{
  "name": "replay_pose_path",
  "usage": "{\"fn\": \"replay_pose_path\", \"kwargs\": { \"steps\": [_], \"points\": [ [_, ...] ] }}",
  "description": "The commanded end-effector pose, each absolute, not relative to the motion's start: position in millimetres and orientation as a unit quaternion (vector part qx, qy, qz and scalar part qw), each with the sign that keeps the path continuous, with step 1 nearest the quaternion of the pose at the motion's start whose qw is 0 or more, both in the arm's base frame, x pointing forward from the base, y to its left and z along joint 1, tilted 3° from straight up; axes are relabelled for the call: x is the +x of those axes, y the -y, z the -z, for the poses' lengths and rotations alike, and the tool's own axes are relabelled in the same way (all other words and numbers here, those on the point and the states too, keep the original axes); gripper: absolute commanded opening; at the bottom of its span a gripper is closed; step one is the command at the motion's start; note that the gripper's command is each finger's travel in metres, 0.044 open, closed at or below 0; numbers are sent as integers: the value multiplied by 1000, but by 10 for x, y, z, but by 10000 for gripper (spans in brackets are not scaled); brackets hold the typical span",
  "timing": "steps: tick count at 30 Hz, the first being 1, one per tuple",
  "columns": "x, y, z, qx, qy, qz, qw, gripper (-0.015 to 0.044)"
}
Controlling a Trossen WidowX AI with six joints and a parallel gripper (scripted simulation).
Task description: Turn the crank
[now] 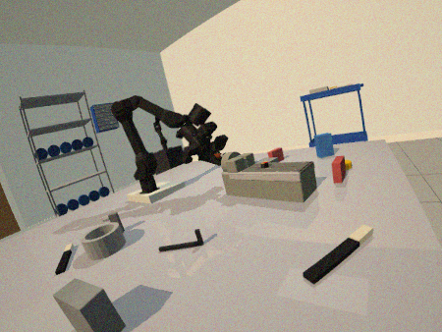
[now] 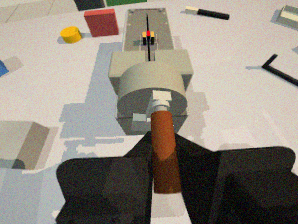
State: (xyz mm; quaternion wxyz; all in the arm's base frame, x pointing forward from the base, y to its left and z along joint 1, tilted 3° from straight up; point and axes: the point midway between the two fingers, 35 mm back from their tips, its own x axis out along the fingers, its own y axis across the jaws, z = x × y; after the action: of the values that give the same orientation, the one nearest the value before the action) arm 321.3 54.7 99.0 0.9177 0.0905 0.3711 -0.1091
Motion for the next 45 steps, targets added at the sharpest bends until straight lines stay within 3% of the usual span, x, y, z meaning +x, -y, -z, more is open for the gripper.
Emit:
{"fn": "replay_pose_path", "kwargs": {
  "steps": [1,45],
  "points": [
    [3187,-462,-964,88,-371,122,916,0],
    [3166,-385,-864,88,-371,122,916,0]
  ]
}}
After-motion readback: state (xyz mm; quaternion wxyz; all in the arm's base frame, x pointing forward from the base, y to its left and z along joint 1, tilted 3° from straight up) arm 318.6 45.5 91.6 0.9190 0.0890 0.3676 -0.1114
